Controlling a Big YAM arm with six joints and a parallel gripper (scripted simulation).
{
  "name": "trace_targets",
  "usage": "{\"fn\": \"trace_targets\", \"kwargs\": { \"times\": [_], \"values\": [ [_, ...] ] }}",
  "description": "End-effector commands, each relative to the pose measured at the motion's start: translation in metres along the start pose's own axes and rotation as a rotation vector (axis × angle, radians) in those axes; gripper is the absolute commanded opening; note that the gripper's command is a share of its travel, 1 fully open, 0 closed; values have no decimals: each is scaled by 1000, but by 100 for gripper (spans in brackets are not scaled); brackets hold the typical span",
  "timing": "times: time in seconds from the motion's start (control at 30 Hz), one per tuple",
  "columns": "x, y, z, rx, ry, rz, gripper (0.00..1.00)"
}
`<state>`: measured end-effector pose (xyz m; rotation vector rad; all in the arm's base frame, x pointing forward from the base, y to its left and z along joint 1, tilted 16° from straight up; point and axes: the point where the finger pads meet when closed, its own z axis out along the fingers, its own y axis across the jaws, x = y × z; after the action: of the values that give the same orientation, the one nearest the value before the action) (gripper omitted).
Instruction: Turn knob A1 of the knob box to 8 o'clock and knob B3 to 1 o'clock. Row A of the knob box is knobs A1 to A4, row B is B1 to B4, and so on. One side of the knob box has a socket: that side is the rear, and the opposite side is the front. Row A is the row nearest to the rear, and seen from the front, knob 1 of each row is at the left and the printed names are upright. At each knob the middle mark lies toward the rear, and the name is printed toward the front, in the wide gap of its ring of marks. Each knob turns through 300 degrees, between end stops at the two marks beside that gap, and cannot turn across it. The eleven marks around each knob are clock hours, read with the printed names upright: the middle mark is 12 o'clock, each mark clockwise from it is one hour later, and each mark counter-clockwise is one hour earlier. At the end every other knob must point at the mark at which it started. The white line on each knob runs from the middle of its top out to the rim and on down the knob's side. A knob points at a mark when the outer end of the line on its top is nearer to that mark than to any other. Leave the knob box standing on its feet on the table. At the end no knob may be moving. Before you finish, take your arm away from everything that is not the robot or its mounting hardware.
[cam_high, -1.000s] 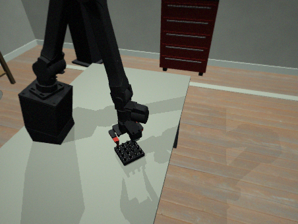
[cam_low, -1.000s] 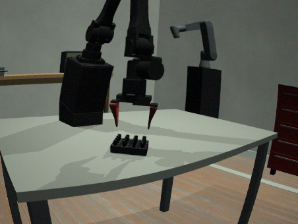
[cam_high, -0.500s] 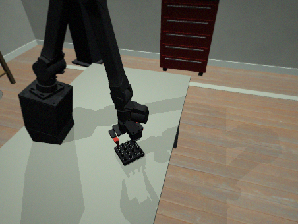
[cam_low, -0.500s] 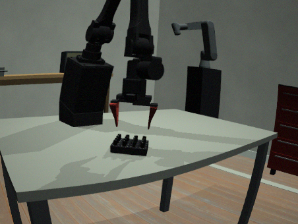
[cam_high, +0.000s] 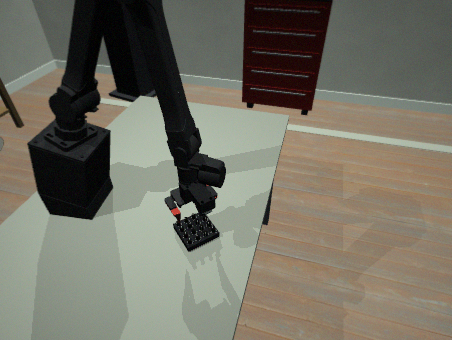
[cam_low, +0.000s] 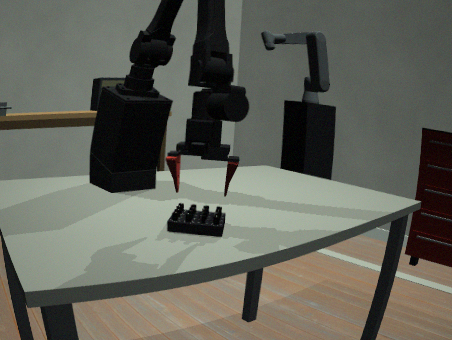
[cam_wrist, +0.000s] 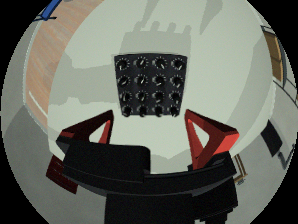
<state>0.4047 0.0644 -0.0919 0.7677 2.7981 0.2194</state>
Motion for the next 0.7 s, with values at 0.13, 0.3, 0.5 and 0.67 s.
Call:
{"fn": "trace_targets", "kwargs": {
  "times": [0.13, 0.3, 0.5, 0.67],
  "values": [
    [-10, 10, -7, -21, -27, -6, 100],
    [-2, 11, -9, -26, -32, -2, 100],
    [5, 9, -7, -22, -26, -2, 100],
    [13, 11, -9, -26, -31, -2, 100]
  ]
}}
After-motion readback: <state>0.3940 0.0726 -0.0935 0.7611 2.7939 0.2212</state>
